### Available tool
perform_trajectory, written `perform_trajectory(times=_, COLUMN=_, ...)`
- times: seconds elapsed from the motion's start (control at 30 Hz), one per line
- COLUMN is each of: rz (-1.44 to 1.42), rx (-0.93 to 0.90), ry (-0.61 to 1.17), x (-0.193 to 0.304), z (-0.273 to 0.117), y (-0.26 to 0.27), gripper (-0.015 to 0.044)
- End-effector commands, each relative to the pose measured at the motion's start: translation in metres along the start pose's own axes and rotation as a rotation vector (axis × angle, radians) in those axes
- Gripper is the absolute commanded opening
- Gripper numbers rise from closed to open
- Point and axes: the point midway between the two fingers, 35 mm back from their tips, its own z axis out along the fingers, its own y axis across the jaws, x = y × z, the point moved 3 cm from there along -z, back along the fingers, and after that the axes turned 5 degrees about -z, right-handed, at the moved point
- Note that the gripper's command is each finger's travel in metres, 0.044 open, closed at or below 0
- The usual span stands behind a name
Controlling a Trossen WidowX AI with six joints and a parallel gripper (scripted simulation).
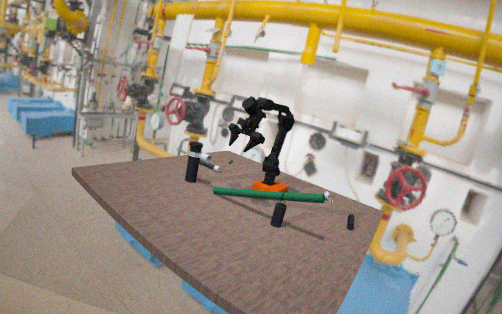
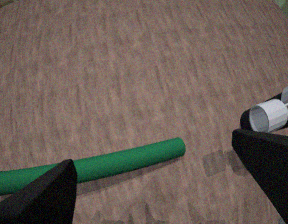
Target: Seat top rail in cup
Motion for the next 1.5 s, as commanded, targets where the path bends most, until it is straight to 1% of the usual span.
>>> perform_trajectory(times=0.0, rz=0.035, rx=0.004, ry=0.007, x=0.0, z=0.0, y=0.001, gripper=0.044)
perform_trajectory(times=0.13, rz=0.226, rx=-0.004, ry=0.074, x=0.002, z=0.014, y=0.007, gripper=0.044)
perform_trajectory(times=0.3, rz=0.656, rx=0.035, ry=0.228, x=0.008, z=0.044, y=0.023, gripper=0.044)
perform_trajectory(times=0.43, rz=1.001, rx=0.127, ry=0.344, x=0.015, z=0.067, y=0.036, gripper=0.044)
perform_trajectory(times=0.57, rz=1.336, rx=0.274, ry=0.435, x=0.025, z=0.089, y=0.05, gripper=0.044)
perform_trajectory(times=0.63, rz=1.442, rx=0.333, ry=0.456, x=0.028, z=0.096, y=0.054, gripper=0.044)
perform_trajectory(times=1.07, rz=1.455, rx=0.341, ry=0.459, x=0.029, z=0.097, y=0.055, gripper=0.044)
perform_trajectory(times=1.17, rz=1.455, rx=0.341, ry=0.459, x=0.034, z=0.107, y=0.055, gripper=0.044)
perform_trajectory(times=1.27, rz=1.455, rx=0.341, ry=0.458, x=0.045, z=0.125, y=0.056, gripper=0.044)
perform_trajectory(times=1.47, rz=1.455, rx=0.341, ry=0.458, x=0.049, z=0.133, y=0.057, gripper=0.044)
